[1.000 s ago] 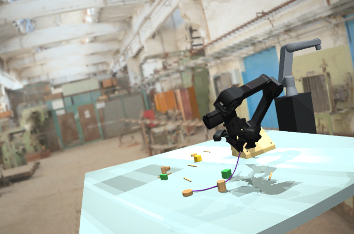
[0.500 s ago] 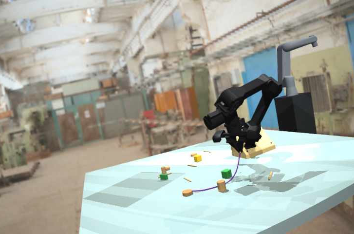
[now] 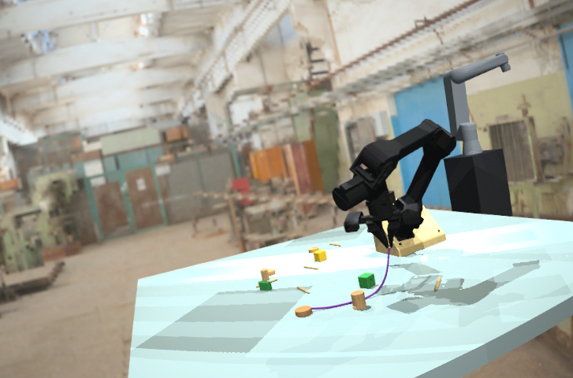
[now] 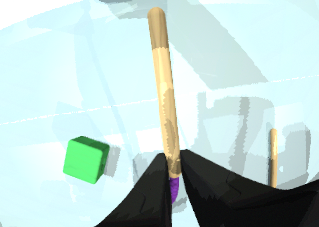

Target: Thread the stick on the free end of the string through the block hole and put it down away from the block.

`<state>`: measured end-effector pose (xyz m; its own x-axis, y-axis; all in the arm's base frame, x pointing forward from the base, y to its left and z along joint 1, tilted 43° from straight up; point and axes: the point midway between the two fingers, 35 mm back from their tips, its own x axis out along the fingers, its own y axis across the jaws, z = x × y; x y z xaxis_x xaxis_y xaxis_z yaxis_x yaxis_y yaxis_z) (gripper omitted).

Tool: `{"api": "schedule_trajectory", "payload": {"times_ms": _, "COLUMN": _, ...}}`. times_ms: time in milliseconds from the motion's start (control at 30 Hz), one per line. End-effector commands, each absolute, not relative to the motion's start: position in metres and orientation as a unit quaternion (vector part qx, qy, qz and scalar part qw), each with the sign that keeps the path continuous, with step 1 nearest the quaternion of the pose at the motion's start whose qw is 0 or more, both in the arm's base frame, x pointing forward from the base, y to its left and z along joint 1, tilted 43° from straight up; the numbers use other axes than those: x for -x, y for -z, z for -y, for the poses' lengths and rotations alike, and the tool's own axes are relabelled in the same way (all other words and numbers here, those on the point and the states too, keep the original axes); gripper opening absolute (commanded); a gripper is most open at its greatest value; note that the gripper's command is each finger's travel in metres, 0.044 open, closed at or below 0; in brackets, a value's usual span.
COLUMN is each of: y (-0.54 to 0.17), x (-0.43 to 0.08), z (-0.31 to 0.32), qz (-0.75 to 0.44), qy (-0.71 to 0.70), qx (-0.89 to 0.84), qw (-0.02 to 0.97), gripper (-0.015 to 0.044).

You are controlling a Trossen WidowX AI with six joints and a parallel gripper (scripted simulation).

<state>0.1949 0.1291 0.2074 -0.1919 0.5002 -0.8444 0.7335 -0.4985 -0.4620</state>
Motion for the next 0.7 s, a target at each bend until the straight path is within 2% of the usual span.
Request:
{"api": "schedule_trajectory", "payload": {"times_ms": 0, "y": -0.209, "x": -0.199, "z": -0.132, "qz": -0.5, "qy": 0.586, "qx": -0.627, "qw": 0.118, "gripper": 0.0}}
{"api": "schedule_trajectory", "payload": {"times_ms": 667, "y": -0.222, "x": -0.206, "z": -0.146, "qz": -0.53, "qy": 0.54, "qx": -0.626, "qw": 0.189, "gripper": 0.0}}
